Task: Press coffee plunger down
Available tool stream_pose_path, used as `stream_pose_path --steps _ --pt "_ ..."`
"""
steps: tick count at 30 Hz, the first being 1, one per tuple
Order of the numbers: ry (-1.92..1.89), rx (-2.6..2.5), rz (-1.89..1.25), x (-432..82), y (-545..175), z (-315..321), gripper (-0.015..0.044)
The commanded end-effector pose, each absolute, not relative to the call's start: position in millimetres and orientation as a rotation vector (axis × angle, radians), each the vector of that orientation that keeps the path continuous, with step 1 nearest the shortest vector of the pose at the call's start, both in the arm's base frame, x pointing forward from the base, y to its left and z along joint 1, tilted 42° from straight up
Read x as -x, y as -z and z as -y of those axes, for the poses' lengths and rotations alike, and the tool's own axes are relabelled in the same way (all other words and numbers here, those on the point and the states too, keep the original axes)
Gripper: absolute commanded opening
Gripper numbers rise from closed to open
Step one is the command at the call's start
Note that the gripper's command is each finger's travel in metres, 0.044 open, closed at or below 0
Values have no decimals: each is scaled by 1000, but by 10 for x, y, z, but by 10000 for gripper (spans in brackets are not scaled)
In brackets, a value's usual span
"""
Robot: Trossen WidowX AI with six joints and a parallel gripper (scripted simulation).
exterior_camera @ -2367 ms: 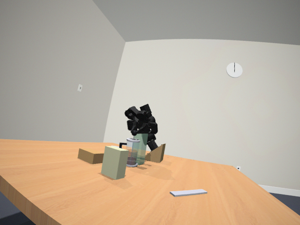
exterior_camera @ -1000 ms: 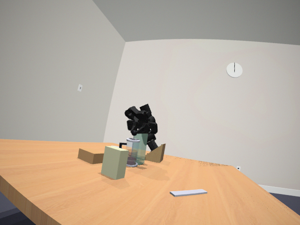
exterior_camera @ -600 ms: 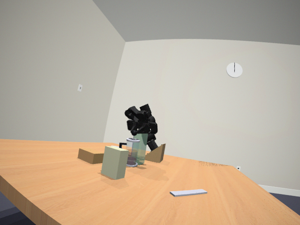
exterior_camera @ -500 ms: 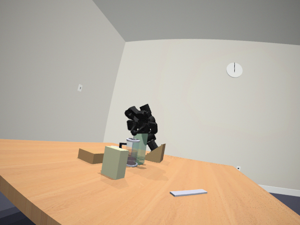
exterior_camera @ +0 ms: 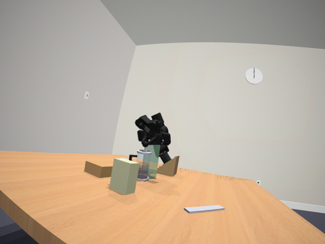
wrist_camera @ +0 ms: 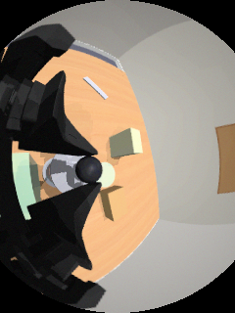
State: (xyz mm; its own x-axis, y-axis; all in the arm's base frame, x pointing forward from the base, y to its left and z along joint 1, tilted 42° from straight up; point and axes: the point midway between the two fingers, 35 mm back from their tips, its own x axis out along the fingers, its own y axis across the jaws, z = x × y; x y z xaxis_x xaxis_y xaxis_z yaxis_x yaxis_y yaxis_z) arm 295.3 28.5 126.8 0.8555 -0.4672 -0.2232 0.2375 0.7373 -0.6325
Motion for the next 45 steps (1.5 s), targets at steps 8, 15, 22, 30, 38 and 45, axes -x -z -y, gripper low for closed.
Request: stream_pose_path --steps 8,15,22,30,38,45 --pt "409 646 -414 -2942 -1189 -218 118" --pt "409 646 -414 -2943 -1190 -218 118" --pt "409 646 -414 -2944 -1190 -218 118" --pt "409 646 -414 -2946 -1190 -218 118" --pt "408 644 -411 -2970 -1305 -335 118" --pt "410 645 -414 -2947 -1299 -371 118"
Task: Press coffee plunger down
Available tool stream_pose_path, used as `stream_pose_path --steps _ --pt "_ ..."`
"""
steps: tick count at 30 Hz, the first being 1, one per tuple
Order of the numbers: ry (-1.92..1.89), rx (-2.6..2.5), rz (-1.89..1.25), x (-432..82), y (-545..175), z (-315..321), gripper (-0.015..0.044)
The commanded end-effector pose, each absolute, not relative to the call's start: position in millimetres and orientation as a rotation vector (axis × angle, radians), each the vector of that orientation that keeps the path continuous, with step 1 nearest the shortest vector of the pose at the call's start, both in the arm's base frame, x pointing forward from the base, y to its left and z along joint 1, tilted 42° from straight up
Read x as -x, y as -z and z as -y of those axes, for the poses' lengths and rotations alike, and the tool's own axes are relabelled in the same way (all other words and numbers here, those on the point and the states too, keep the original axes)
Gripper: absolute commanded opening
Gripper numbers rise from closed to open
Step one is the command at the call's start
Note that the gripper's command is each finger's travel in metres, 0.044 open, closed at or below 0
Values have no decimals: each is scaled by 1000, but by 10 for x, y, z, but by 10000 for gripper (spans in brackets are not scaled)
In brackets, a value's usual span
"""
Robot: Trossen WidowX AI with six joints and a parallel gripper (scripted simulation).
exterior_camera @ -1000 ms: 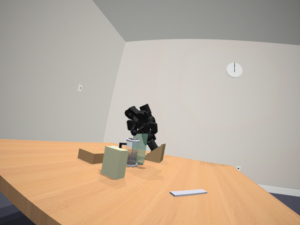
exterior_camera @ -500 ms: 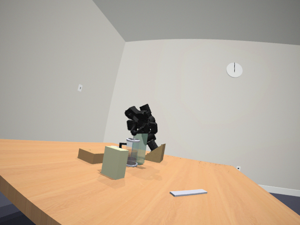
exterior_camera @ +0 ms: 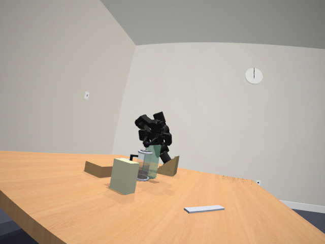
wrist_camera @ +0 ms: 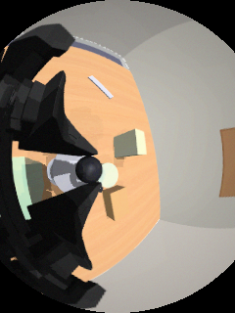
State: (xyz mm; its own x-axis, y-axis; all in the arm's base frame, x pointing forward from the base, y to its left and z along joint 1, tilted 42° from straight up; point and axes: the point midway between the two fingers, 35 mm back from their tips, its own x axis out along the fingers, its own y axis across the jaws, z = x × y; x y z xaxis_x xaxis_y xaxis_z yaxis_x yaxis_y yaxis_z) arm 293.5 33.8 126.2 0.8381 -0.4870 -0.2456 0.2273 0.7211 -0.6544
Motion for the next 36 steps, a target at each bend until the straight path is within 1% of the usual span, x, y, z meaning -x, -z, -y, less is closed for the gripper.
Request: stream_pose_path --steps 1,22,36 --pt "410 645 -414 -2943 -1297 -373 118" --pt "410 645 -415 -2875 -1282 -409 118" --pt "408 647 -415 -2882 -1173 -247 118"
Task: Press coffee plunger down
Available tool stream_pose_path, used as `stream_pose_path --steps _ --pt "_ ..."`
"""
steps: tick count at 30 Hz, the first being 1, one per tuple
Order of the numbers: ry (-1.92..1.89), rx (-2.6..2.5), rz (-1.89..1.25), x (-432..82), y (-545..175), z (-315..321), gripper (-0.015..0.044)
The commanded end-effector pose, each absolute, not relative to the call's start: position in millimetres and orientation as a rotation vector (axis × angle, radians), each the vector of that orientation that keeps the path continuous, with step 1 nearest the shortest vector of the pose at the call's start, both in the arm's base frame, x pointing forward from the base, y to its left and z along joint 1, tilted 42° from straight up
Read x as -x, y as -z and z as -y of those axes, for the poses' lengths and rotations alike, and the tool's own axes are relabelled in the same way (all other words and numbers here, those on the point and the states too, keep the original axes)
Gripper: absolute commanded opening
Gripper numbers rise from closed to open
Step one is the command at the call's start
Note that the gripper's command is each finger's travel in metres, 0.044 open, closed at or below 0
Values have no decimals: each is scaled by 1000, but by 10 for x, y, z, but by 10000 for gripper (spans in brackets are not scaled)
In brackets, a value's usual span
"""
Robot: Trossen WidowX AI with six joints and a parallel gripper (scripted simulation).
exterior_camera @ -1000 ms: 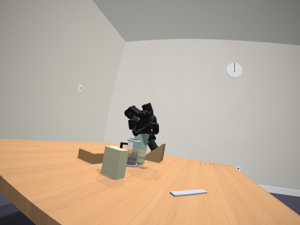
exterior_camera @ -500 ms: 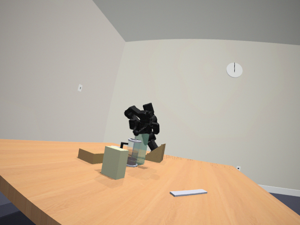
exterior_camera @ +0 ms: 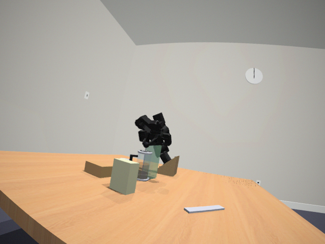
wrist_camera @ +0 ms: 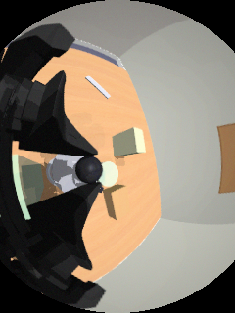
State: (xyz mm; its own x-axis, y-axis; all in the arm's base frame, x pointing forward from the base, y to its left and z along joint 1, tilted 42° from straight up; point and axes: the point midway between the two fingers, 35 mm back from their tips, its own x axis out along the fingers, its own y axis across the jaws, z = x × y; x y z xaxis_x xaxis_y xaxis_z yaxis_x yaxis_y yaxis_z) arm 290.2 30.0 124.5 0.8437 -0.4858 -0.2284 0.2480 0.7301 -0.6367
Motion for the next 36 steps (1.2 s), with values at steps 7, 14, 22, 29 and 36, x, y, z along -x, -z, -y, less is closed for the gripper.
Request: stream_pose_path --steps 7,14,22,29,36 --pt "408 646 -415 -2911 -1190 -232 118" --pt "409 631 -399 -2921 -1236 -269 118" --pt "409 631 -399 -2921 -1236 -269 275" --pt "409 631 -399 -2921 -1236 -269 440" --pt "407 627 -417 -2909 -1332 -411 440"
